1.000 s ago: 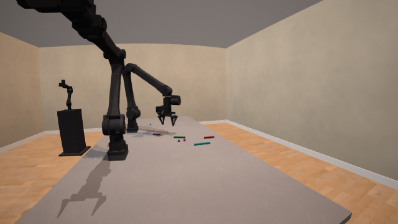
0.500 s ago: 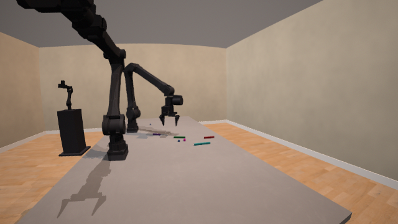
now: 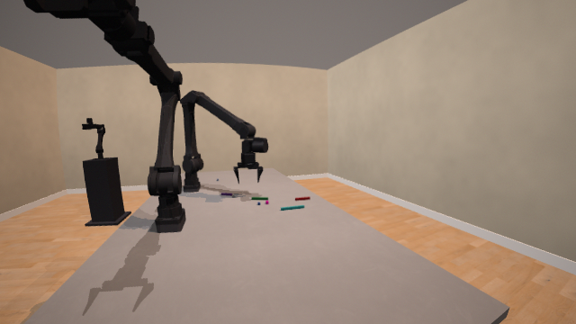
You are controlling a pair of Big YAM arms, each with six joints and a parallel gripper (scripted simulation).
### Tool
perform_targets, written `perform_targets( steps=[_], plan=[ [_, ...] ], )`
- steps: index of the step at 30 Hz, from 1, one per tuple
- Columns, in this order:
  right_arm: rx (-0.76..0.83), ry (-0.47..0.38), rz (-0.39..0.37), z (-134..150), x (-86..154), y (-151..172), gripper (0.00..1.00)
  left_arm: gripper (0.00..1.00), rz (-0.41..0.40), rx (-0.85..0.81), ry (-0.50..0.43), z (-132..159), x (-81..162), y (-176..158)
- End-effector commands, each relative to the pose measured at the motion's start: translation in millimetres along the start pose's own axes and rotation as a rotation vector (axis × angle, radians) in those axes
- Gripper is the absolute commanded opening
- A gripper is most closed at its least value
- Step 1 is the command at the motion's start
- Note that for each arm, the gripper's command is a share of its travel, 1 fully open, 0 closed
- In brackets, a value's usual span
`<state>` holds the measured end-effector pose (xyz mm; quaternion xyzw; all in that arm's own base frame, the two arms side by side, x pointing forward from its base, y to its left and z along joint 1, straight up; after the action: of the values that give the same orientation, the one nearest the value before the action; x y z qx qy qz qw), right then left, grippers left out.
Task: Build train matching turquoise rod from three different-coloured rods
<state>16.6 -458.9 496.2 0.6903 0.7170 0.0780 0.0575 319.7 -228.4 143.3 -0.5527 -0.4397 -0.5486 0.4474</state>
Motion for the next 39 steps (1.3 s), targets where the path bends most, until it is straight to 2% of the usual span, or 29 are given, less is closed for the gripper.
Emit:
perform_targets(
  steps=[1, 6, 7, 39],
  plan=[
    [-0.017, -0.026, 0.003, -4.8, -5.6, -1.4, 1.0, 1.0, -0.04, 0.164, -0.015, -19.3, 18.8, 24.1],
    [-0.017, -0.026, 0.003, -4.8, -5.6, -1.4, 1.0, 1.0, -0.039, 0.242, -0.017, -25.1, 18.9, 27.4],
    [-0.017, -0.026, 0.003, -4.8, -5.6, -1.4, 1.0, 1.0, -0.038, 0.308, -0.019, -30.1, 19.0, 30.1],
    [-0.017, -0.026, 0.003, -4.8, -5.6, -1.4, 1.0, 1.0, -0.027, 1.094, -0.035, -93.5, 16.1, 57.1]
  ],
)
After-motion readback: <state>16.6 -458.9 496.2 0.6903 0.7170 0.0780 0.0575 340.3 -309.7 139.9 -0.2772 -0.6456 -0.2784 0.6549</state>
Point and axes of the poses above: on each arm, the point where the finger pads meet when closed, its own x axis back along the fingers, its own y axis across the jaws, z = x × y, the point moved 8 cm from there along x, back along the fingers, and after that the axes turned 12 degrees about -x, right-handed, at the moved point
